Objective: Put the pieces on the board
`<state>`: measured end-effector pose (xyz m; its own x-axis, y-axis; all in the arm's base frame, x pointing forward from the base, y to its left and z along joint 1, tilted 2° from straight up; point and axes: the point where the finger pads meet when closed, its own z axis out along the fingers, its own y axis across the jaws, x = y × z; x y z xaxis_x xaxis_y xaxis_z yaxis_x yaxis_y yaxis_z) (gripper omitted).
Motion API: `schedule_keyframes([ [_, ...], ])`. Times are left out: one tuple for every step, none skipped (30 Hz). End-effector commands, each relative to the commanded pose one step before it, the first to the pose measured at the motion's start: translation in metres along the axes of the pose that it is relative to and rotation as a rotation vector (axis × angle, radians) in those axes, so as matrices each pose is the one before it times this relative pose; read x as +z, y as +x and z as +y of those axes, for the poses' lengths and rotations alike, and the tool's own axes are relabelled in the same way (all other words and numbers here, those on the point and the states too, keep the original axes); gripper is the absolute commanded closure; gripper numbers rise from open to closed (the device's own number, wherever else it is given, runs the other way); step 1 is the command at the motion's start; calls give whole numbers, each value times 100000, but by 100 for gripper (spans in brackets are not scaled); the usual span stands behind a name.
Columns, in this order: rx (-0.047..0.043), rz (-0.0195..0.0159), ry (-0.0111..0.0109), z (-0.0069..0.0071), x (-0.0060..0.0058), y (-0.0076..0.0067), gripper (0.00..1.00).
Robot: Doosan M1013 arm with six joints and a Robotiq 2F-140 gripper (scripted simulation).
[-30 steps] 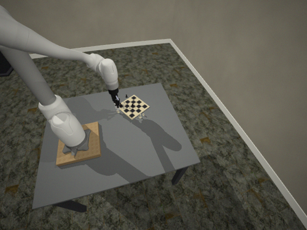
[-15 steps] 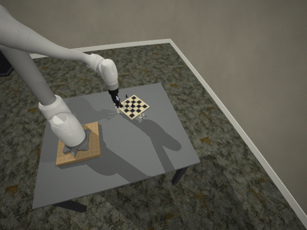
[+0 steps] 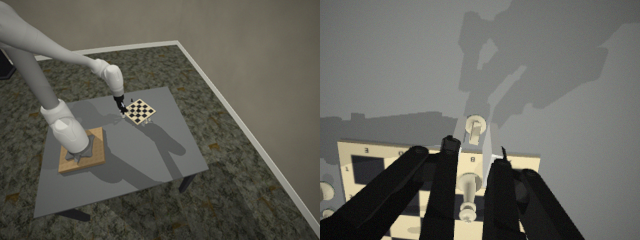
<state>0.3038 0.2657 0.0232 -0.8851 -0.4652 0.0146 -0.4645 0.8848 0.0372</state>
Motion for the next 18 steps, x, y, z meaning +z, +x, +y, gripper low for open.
schedule_keyframes([
  [-4, -8, -25, 6, 527, -7, 78],
  [0, 0, 0, 0, 116, 0, 78],
  [0, 0, 0, 0, 95, 0, 78],
  [0, 0, 0, 0, 74, 0, 78],
  [0, 0, 0, 0, 54, 0, 78],
  [0, 0, 0, 0, 35, 0, 78],
  [0, 0, 0, 0, 19, 0, 78],
  [0, 0, 0, 0, 8, 0, 78],
  [0, 0, 0, 0, 0, 0, 78],
  [0, 0, 0, 0, 0, 0, 78],
  [0, 0, 0, 0, 1, 0, 78],
  [0, 0, 0, 0, 0, 0, 78],
  [0, 0, 0, 0, 0, 0, 78],
  [0, 0, 0, 0, 0, 0, 78],
  [0, 0, 0, 0, 0, 0, 78],
  [0, 0, 0, 0, 0, 0, 78],
  [0, 0, 0, 0, 0, 0, 78],
  [0, 0, 0, 0, 0, 0, 78],
])
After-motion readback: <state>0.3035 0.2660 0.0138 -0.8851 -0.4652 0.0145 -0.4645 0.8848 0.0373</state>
